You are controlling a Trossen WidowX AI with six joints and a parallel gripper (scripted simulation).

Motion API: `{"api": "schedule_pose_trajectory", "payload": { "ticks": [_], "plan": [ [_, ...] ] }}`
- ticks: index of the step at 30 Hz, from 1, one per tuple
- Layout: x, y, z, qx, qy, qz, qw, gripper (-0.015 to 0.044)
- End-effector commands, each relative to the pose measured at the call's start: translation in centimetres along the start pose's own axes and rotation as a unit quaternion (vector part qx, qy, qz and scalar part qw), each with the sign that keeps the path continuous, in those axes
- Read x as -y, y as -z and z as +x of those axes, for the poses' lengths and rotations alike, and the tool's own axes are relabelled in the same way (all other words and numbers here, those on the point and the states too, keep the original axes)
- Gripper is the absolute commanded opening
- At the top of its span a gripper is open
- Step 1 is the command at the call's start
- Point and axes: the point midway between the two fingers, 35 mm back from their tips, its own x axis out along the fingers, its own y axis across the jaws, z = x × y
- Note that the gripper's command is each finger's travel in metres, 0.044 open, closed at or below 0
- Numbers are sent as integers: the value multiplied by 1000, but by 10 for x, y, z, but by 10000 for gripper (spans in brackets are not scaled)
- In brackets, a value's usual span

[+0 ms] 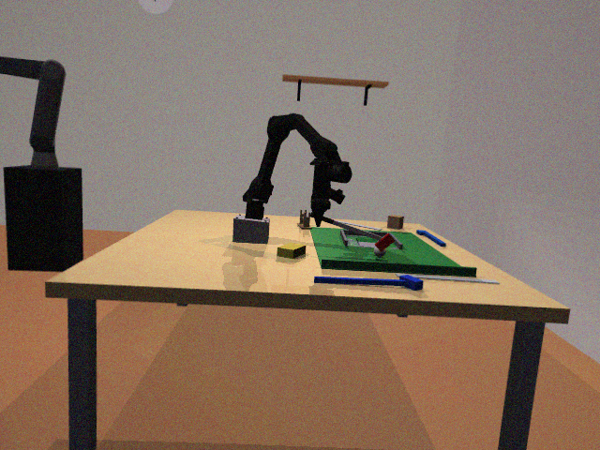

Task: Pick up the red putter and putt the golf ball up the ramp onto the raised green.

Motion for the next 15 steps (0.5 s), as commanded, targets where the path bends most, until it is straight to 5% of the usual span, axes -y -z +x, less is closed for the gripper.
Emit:
{"api": "schedule_pose_trajectory", "payload": {
  "ticks": [1,15],
  "plan": [
    [1,-1,4,3,3,2,1000,0],
    [1,-1,26,3,3,2,1000,0]
  ]
}}
